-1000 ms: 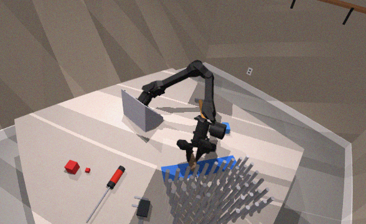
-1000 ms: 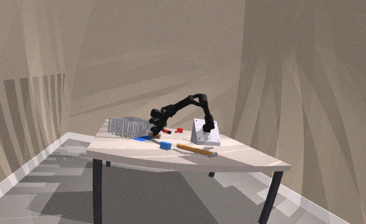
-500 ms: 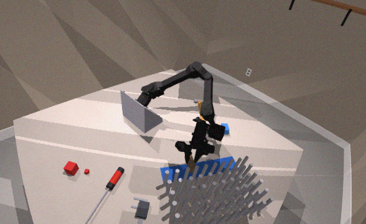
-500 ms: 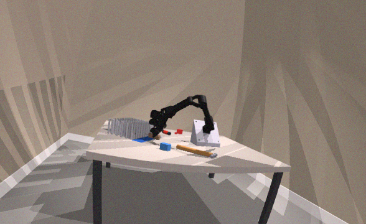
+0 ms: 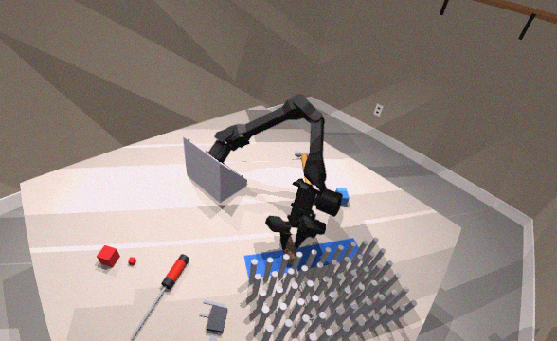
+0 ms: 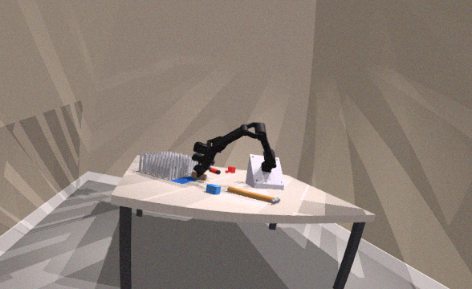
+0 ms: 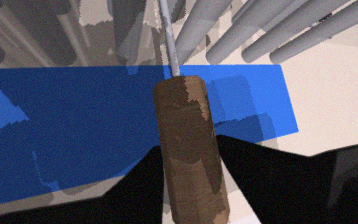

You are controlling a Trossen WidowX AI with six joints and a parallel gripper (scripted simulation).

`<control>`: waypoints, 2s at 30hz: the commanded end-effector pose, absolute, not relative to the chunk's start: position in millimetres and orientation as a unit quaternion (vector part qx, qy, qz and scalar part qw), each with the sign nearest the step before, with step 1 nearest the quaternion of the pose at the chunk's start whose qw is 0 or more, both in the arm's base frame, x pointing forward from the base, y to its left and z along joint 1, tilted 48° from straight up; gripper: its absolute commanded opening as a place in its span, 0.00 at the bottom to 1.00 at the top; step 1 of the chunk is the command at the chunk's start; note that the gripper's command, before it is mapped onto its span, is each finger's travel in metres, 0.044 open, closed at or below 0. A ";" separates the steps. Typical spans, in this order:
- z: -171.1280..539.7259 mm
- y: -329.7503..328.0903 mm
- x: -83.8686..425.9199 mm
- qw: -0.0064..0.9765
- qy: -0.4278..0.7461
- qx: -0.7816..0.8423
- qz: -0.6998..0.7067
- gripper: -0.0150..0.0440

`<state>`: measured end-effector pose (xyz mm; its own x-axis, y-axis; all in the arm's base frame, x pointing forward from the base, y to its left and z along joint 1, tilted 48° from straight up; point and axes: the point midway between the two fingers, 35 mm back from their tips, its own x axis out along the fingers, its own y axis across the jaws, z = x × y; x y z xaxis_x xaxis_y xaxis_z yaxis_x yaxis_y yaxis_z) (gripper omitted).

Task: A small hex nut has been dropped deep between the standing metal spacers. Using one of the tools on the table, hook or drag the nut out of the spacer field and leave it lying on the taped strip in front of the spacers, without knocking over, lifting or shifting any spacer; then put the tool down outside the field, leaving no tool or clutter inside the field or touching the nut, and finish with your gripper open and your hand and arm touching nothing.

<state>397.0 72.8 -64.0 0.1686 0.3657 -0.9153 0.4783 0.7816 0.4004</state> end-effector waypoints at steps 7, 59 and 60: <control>-58.9 78.5 394.7 0.689 0.646 0.326 -0.039 0.25; -38.3 90.7 369.3 0.689 0.646 0.327 -0.039 0.25; -38.0 90.9 368.7 0.689 0.646 0.327 -0.039 0.25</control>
<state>372.1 91.1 -38.1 0.1637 0.3749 -0.9125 0.4714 0.7828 0.4062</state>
